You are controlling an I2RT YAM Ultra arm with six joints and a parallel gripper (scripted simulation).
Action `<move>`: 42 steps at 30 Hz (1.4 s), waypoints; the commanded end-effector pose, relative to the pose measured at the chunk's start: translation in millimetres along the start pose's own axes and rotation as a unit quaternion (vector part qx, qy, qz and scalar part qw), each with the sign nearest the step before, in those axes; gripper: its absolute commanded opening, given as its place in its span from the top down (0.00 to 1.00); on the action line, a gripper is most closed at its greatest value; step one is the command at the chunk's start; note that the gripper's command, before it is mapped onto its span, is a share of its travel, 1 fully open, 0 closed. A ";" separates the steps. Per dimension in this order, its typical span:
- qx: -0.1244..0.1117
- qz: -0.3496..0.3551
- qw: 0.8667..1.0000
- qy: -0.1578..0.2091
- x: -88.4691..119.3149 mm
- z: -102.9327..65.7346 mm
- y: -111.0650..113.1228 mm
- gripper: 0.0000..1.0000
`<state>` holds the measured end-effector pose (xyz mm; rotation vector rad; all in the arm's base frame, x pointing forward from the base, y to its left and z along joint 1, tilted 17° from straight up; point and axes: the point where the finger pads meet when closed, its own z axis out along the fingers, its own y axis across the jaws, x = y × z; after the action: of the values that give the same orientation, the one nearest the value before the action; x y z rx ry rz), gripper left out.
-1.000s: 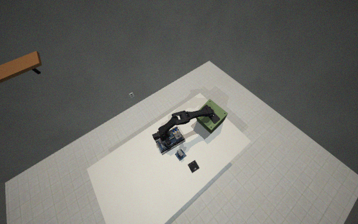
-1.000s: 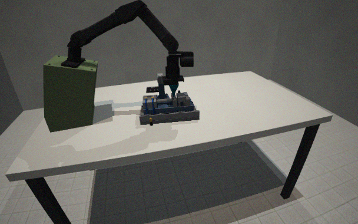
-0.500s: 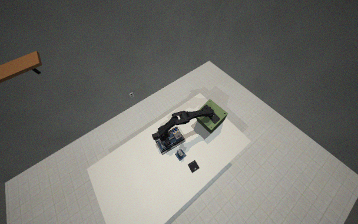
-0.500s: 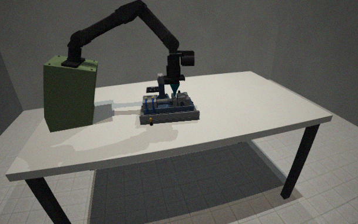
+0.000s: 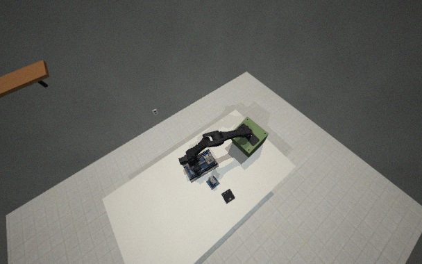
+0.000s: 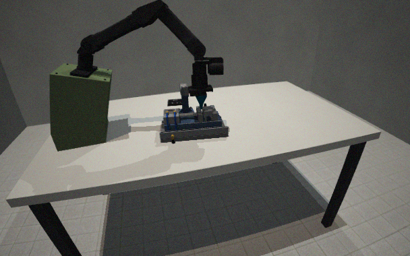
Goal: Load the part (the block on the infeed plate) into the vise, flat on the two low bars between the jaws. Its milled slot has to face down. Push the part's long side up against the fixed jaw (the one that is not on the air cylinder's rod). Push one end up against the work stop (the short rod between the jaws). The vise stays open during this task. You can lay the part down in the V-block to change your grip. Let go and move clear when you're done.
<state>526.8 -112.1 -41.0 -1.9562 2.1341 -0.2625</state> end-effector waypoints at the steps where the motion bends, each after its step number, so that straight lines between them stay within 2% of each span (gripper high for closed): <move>1: 0.011 0.002 1.000 -0.004 0.2 -13.2 -10.3 1.00; 29: 0.011 0.002 1.000 -0.004 0.2 -12.9 -10.1 1.00; 40: 0.003 0.003 1.000 -0.005 -0.2 -4.6 -5.5 1.00; 42: 0.006 0.003 1.000 -0.005 -0.3 -7.2 -7.5 1.00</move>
<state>526.1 -111.9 -42.9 -1.9579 2.1365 -0.2574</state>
